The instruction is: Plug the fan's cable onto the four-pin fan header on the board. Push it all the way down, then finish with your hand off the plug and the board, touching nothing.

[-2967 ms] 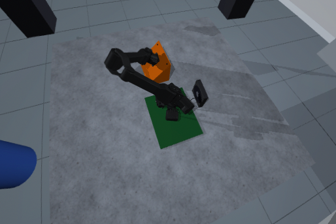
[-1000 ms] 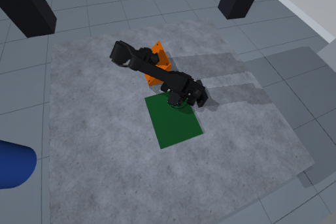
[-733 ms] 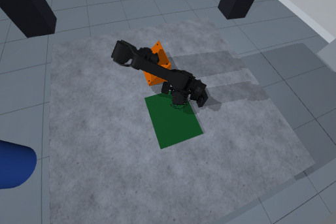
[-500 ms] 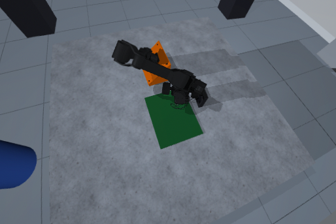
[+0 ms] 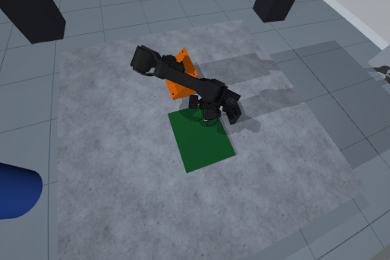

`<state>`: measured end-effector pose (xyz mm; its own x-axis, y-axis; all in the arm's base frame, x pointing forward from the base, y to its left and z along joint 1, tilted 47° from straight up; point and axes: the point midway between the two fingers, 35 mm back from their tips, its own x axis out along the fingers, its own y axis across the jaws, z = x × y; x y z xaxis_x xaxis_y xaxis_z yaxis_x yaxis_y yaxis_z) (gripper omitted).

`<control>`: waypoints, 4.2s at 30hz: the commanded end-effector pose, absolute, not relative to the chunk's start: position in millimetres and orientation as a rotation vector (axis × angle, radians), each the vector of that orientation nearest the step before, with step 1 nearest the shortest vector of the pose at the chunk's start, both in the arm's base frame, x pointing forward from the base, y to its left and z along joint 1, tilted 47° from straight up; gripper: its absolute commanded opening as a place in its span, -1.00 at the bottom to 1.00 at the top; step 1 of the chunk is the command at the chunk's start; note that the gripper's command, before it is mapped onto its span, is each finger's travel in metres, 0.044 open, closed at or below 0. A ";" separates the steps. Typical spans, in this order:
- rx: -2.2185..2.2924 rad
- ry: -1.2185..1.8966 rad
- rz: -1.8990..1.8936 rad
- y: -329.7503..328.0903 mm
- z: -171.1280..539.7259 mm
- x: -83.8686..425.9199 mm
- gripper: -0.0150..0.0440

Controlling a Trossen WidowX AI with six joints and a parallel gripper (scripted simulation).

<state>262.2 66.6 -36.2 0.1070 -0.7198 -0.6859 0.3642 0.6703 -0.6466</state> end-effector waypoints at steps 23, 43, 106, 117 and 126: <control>-0.352 1.224 -0.825 51.3 -52.0 261.1 -0.49; -0.350 1.223 -0.826 50.5 -51.6 263.2 -0.49; -0.347 1.222 -0.826 35.5 -66.1 264.4 0.04; -0.350 1.225 -0.824 73.4 -31.0 259.1 0.39; -0.351 1.227 -0.822 71.4 -22.1 240.1 0.39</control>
